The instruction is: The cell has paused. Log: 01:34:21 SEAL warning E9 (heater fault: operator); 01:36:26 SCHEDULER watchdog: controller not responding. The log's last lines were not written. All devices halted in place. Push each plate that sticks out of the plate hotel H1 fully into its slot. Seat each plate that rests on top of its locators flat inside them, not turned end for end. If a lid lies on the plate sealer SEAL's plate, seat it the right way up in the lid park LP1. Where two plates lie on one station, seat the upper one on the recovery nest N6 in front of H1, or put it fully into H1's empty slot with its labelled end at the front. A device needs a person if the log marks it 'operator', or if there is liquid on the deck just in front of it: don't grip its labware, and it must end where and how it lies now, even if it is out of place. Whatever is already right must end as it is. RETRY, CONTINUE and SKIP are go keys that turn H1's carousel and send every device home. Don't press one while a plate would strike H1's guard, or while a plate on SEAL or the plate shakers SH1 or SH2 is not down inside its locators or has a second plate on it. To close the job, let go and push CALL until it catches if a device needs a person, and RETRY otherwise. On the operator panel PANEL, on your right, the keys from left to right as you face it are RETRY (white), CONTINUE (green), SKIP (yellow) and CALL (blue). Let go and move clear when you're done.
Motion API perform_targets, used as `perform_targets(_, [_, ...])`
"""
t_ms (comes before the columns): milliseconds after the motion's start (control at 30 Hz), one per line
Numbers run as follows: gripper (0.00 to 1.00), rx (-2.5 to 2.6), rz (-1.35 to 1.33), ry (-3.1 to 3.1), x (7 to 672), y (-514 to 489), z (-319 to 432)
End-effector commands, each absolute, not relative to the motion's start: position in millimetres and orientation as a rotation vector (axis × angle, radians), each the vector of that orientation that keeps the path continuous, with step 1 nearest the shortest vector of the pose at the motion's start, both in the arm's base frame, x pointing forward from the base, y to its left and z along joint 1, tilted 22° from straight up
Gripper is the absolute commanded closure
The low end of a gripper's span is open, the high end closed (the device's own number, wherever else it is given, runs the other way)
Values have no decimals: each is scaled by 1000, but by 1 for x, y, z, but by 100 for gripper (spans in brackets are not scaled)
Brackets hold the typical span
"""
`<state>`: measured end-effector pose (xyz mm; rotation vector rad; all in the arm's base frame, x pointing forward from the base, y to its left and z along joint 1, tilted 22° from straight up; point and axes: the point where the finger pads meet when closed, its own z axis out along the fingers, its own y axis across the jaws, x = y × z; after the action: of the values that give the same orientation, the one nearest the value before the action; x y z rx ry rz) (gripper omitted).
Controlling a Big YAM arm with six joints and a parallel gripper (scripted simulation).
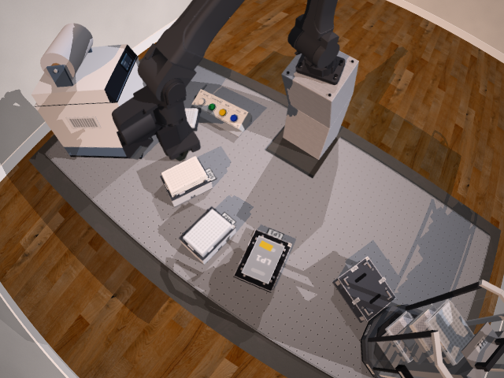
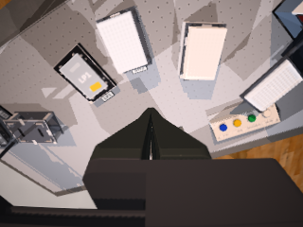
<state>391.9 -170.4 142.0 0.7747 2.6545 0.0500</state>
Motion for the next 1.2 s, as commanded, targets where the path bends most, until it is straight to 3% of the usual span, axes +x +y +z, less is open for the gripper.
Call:
perform_targets(0, [100,892,67,2592,391,-176,147])
perform_targets(1167, [100,948,71,2579,329,-258,128])
